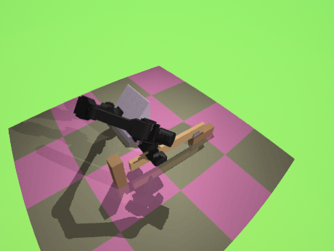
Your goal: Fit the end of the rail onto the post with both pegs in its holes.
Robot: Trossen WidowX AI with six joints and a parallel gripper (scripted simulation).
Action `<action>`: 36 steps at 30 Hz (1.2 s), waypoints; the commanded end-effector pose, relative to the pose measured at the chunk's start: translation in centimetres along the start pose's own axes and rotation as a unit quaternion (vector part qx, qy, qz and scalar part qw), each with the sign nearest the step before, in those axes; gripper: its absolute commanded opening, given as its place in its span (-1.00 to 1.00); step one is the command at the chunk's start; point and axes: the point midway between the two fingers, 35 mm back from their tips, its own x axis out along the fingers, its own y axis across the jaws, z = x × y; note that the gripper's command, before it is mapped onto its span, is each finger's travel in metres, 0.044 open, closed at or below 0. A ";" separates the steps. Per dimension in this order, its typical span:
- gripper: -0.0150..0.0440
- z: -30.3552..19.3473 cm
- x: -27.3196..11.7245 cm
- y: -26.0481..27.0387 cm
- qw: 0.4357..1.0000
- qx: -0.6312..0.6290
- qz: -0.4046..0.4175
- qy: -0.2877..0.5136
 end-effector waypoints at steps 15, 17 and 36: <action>-0.49 0.3 -0.2 -0.1 1.000 -0.001 -0.005 -0.002; -0.49 0.3 -0.1 -0.1 1.000 -0.001 -0.005 -0.002; -0.49 -0.2 -0.1 -0.1 1.000 -0.001 -0.005 -0.002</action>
